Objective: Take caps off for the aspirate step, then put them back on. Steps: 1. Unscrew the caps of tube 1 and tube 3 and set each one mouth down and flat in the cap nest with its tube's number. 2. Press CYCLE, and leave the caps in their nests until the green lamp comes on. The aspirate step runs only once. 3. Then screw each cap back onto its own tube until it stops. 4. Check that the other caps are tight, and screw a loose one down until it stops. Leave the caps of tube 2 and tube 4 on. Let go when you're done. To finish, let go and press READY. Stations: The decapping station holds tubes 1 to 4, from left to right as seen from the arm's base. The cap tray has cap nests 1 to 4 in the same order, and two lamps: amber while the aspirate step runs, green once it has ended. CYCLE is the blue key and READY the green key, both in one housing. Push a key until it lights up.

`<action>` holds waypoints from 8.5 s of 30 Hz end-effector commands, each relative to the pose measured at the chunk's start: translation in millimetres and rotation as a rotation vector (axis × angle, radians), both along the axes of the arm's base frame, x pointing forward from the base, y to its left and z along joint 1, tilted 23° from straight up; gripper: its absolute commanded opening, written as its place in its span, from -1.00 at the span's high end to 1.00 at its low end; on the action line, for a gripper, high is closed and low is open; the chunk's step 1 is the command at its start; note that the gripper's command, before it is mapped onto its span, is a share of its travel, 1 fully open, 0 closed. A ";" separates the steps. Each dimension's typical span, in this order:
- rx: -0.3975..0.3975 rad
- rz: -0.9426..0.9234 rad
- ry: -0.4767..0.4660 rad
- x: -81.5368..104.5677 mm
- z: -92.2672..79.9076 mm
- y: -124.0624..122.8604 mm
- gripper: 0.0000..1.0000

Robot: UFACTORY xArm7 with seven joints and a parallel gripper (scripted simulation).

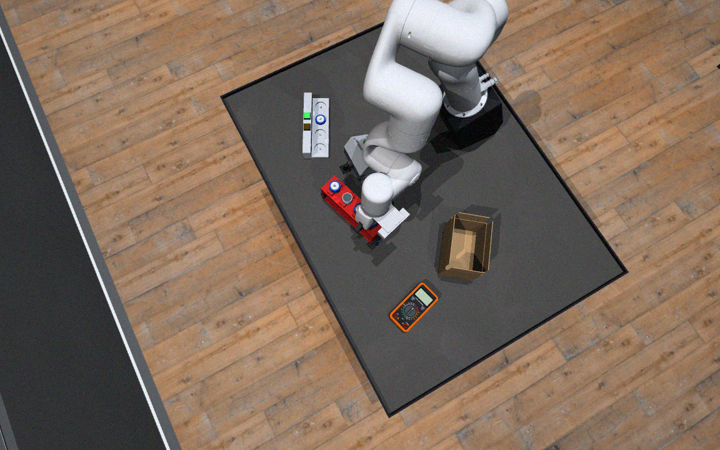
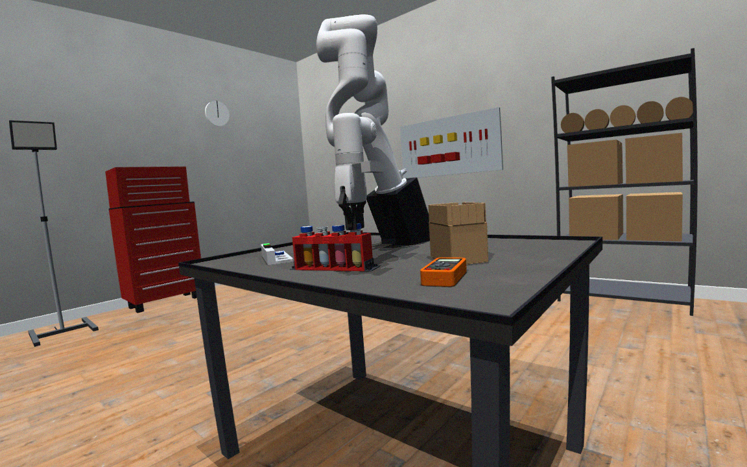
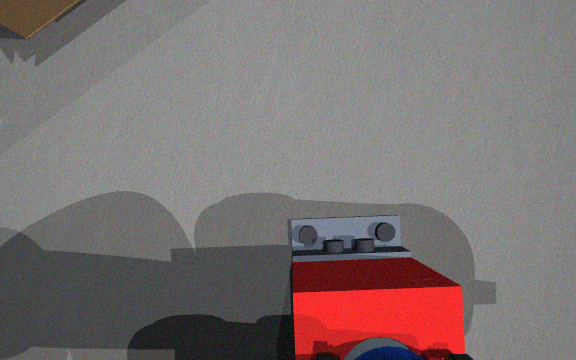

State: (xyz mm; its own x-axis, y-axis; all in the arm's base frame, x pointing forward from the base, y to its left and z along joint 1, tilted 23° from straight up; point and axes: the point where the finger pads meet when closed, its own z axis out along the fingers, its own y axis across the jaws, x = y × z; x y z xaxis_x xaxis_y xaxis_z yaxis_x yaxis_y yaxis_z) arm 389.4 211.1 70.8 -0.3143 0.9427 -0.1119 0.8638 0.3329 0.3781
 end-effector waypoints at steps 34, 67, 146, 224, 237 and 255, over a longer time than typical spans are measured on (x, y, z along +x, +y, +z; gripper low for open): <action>0.039 -0.096 -0.002 0.4 1.4 1.1 0.08; -0.177 0.405 -0.014 0.3 1.5 0.9 1.00; -0.333 0.766 -0.022 0.2 1.4 1.0 0.08; 0.131 -0.310 0.002 0.4 1.0 1.0 0.08; -0.125 0.280 -0.012 0.4 1.0 1.0 0.08; -0.332 0.766 -0.022 0.4 1.0 1.0 1.00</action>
